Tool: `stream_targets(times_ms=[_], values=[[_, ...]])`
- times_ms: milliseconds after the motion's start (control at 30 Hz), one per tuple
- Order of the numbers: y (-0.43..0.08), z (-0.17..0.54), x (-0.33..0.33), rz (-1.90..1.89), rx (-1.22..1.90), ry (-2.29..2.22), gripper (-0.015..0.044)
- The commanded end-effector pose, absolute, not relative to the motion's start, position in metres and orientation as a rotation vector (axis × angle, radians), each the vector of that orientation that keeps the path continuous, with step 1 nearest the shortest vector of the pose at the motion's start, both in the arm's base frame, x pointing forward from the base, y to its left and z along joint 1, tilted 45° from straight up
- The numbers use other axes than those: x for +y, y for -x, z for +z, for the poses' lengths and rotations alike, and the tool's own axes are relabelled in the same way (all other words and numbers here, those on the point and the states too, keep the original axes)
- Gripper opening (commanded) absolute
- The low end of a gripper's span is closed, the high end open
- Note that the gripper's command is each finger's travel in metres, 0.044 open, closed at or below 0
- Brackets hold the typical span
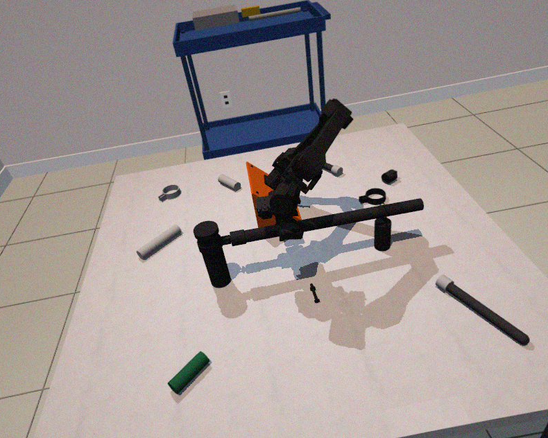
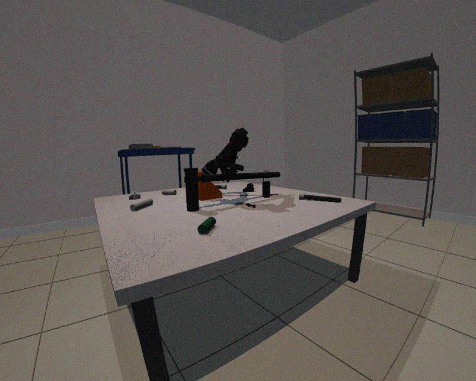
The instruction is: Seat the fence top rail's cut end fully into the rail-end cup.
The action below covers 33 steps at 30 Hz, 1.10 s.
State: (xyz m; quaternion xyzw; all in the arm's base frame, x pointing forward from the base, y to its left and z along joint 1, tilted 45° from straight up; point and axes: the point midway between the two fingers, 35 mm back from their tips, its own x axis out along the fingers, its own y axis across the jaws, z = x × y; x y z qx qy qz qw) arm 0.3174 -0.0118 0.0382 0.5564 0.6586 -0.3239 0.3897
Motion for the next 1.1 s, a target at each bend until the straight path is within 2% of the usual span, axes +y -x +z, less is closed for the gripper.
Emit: stream_targets(times_ms=[0,333,833,1067], values=[[-0.317,0.039,-0.012,-0.824,1.673,-1.414,0.0184],[-0.317,0.071,-0.011,-0.823,1.674,-1.415,0.044],[-0.315,0.131,-0.032,-0.82,1.673,-1.412,0.044],[-0.315,0.132,-0.032,-0.82,1.673,-1.412,0.044]])
